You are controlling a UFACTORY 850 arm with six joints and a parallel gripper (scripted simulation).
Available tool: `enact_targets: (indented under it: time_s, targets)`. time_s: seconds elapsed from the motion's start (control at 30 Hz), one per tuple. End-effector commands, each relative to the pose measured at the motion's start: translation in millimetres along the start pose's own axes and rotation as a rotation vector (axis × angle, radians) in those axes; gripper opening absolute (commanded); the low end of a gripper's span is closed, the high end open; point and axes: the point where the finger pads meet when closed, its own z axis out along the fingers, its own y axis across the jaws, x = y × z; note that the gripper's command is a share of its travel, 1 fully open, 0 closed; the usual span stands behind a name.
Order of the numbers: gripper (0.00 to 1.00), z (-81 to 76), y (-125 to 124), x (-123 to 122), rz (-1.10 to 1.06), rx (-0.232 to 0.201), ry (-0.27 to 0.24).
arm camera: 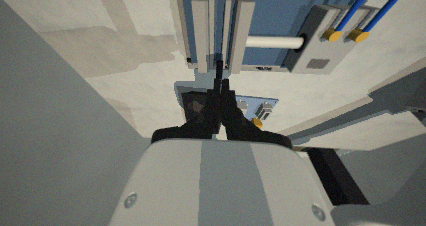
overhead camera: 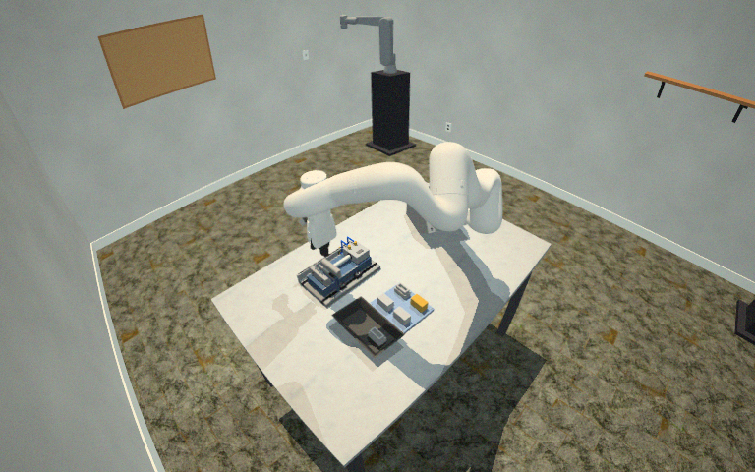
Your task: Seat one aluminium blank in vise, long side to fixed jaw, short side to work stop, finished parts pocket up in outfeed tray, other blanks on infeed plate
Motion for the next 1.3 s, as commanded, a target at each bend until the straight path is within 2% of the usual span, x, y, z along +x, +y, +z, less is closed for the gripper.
enact_targets:
  time_s: [0.0, 0.93, 1.03, 1.27]
  targets:
    - [0.00, -0.7, 0, 1, 0.000, 0.001, 0.001]
    - [0.00, -1.2, 1, -2, 0.001, 0.001, 0.001]
    - [0.00, -6.4, 13, -36, 0.010, 0.001, 0.000]
    - [0.00, -11.1, 36, -82, 0.022, 0.002, 0.000]
